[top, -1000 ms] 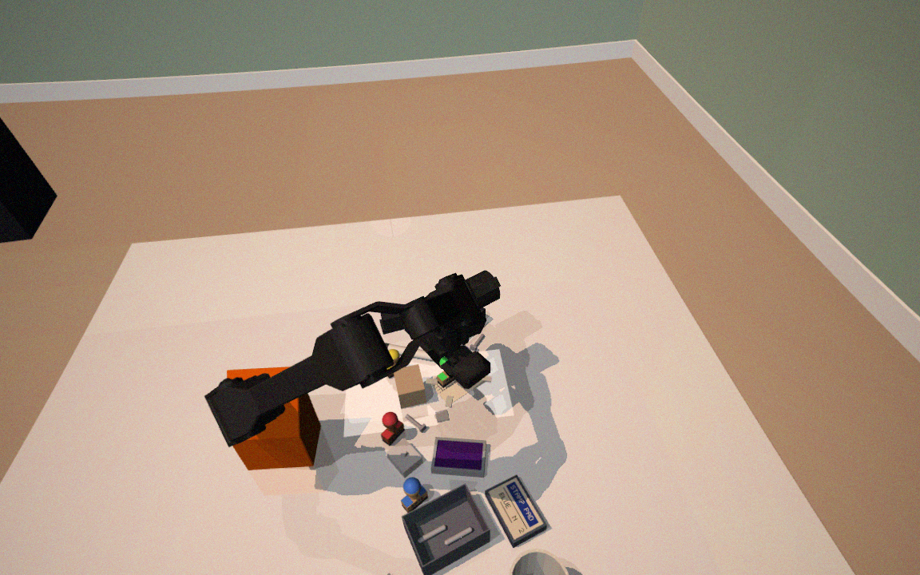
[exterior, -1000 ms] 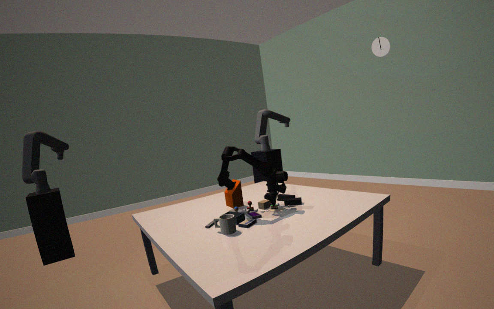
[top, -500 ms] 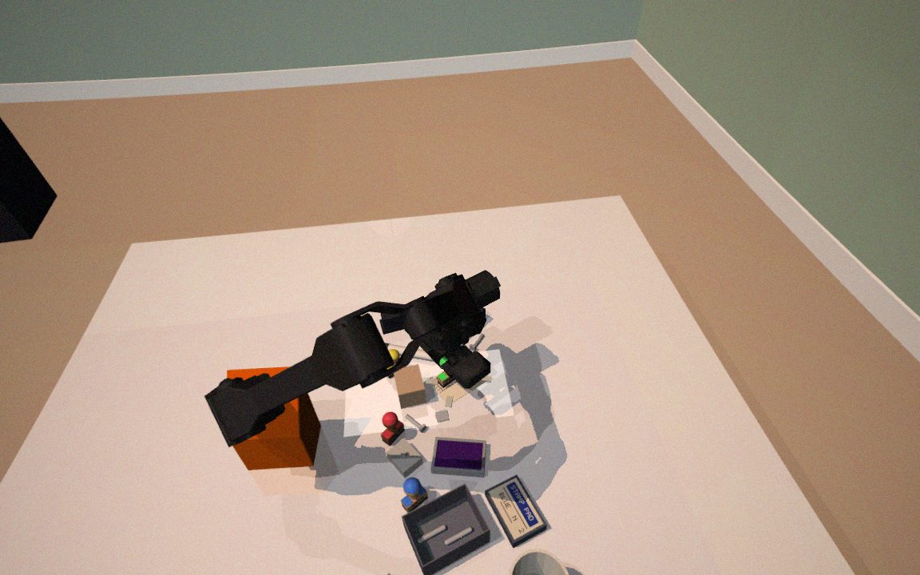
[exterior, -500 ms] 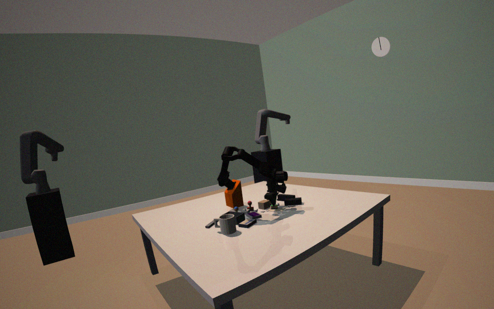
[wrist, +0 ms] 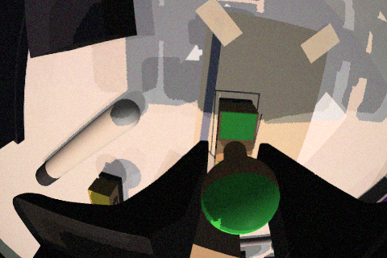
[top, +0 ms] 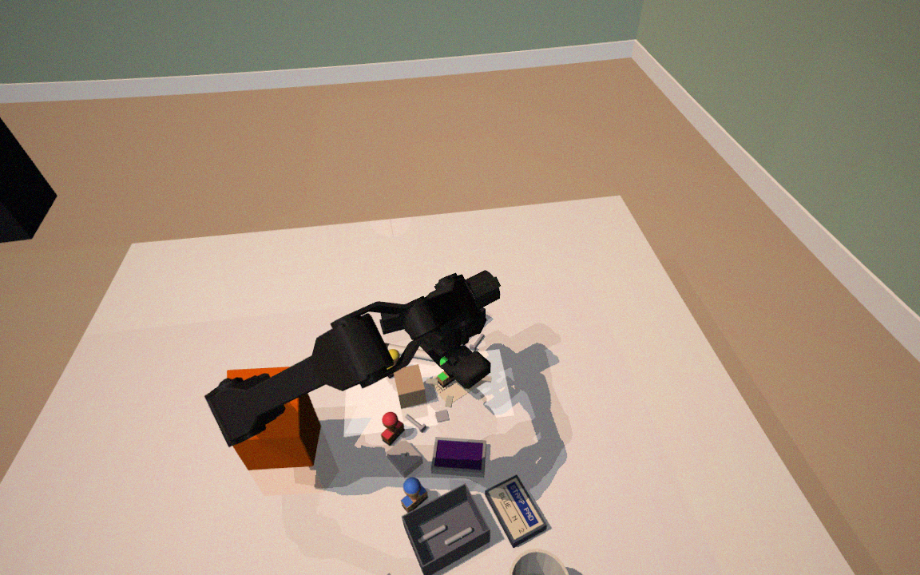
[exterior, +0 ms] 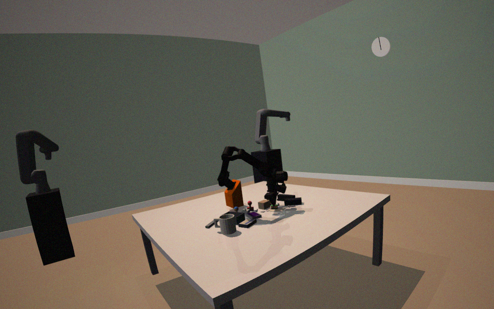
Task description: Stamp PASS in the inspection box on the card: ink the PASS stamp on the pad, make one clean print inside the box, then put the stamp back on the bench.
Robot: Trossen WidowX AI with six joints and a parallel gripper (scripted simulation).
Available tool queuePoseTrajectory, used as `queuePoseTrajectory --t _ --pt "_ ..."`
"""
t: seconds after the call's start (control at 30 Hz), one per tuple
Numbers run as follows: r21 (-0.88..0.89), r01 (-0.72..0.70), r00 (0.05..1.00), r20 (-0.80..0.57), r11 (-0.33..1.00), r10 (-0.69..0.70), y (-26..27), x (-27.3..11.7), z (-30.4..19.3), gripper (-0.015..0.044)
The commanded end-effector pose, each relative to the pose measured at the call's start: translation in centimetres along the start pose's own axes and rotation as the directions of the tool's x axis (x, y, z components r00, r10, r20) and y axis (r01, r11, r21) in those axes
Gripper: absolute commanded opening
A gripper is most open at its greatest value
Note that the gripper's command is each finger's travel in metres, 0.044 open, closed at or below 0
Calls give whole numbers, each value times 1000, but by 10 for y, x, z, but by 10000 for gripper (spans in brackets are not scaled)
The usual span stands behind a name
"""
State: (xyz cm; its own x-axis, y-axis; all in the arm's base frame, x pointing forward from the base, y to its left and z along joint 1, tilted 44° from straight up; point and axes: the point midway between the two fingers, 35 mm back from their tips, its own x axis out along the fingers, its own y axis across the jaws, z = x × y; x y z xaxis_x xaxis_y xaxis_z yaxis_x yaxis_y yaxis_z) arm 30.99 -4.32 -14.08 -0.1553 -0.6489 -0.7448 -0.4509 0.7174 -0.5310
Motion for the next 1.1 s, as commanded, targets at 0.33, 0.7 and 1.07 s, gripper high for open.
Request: queuePoseTrajectory --t 0.33,0.7,1.07 --pt "5 4 1000 -2 1000 -4 -2 0 0 0" --pt "5 3 1000 -2 1000 -3 -1 -6 0 0" --pt "5 3 1000 -1 1000 -3 -1 -15 1 0"
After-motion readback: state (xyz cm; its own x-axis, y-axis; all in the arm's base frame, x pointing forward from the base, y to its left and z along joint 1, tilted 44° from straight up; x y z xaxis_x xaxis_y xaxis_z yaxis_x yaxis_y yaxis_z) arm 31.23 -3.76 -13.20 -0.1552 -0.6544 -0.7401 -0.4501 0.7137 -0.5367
